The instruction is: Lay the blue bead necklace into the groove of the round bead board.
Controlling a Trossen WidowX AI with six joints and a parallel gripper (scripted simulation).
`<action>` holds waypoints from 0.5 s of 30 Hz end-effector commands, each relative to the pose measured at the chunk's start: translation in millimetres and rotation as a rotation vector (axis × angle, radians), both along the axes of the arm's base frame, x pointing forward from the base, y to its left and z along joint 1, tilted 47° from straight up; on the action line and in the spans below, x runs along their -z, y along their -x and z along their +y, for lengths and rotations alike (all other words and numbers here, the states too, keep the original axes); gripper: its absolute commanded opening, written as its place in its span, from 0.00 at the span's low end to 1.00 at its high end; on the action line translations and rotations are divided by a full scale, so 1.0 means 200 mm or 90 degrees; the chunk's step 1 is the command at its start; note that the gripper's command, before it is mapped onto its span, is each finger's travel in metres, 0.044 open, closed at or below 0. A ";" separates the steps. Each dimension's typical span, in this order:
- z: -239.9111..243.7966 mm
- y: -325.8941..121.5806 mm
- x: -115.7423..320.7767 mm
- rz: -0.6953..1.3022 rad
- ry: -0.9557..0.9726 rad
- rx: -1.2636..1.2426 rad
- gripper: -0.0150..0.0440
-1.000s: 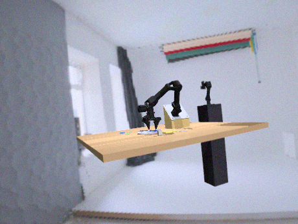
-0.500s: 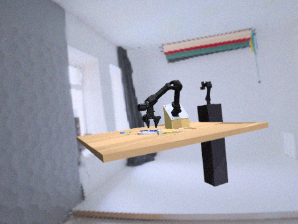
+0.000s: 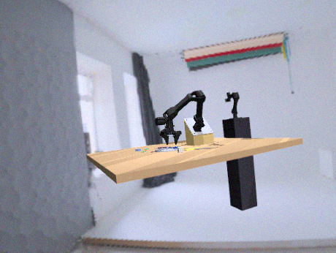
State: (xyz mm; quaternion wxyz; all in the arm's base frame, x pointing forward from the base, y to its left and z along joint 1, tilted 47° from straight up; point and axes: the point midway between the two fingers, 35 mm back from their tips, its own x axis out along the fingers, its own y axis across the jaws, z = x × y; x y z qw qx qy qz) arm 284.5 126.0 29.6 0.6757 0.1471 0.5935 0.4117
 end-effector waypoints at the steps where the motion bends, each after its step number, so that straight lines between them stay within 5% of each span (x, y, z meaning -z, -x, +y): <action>1: 0.00 0.00 0.00 -0.001 0.000 -0.002 1.00; 4: 0.00 0.00 0.00 -0.001 0.000 -0.002 1.00; 11: -0.12 -0.06 0.05 0.298 0.019 0.278 0.69; 15: -0.14 -0.07 0.05 0.336 0.021 0.313 0.51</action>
